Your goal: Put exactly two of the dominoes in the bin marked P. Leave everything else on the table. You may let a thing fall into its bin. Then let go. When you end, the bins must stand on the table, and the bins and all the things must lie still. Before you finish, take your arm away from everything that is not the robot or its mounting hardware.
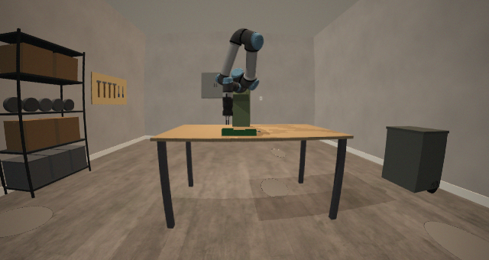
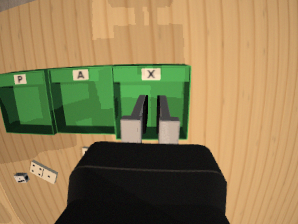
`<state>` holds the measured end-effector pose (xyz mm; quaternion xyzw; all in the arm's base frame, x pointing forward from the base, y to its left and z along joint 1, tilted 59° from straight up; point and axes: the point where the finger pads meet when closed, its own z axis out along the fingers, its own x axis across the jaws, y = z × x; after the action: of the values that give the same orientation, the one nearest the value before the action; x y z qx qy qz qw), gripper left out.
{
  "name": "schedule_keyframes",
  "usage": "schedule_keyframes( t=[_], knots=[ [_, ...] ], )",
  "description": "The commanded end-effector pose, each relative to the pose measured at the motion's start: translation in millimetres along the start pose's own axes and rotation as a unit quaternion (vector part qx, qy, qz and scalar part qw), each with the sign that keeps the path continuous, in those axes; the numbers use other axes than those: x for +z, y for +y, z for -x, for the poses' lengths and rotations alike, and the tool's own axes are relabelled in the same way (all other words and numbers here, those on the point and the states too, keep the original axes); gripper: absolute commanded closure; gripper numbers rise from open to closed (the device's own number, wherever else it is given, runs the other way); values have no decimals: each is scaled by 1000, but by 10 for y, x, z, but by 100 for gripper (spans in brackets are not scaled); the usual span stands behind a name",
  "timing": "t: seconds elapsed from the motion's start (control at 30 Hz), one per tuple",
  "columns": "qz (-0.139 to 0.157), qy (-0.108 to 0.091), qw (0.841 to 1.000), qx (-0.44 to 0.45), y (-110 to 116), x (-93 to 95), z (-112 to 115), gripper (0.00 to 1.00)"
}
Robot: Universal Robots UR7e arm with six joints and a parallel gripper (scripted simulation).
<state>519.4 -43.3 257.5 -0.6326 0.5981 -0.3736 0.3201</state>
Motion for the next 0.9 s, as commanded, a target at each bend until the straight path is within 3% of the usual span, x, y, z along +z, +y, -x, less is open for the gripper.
schedule_keyframes(
  t=[0.0, 0.43, 0.73, 0.87],
  knots=[
    [3, -3, 1000, 0, 21, -9, 117, 69],
    [1, -2, 1000, 0, 0, -4, 755, 69],
    [1, -2, 1000, 0, 0, -4, 840, 69],
    [1, -2, 1000, 0, 1, 103, 840, 69]
  ],
)
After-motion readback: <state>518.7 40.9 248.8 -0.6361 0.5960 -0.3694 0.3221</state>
